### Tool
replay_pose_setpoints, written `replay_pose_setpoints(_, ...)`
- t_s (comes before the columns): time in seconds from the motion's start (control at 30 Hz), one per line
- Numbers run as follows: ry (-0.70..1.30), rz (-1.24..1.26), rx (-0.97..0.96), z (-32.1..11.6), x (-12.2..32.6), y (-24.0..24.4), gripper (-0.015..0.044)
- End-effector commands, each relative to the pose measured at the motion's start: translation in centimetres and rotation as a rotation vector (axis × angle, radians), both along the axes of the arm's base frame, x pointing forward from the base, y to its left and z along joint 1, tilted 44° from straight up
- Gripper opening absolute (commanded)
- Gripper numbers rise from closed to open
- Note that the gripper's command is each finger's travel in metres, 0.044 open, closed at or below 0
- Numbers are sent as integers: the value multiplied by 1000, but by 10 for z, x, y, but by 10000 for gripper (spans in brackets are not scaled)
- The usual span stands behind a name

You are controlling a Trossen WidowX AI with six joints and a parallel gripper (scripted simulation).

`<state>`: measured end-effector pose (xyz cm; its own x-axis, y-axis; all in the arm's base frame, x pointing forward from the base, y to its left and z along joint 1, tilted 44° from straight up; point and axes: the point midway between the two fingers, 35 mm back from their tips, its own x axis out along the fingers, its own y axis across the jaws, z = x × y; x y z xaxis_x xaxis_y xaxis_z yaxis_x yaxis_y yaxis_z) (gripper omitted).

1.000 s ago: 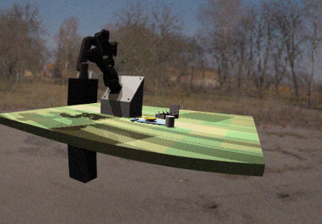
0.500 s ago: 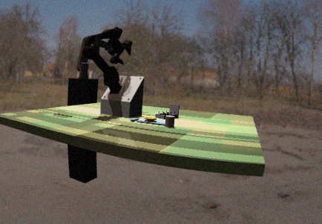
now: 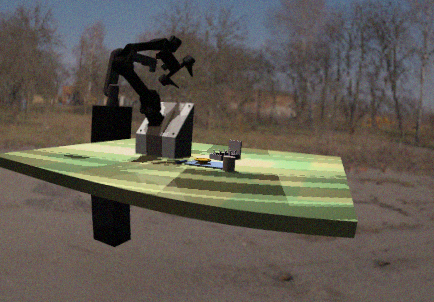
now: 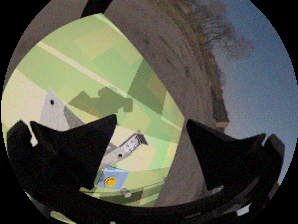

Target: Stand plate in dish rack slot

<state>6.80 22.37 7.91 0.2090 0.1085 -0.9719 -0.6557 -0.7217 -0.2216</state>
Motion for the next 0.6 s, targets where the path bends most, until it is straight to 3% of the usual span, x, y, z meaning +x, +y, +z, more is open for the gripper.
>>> replay_pose_setpoints(0.0,-23,-123,-7,-4,21,-2,400)
replay_pose_setpoints(0.57,-120,-670,-19,-14,112,-41,400)
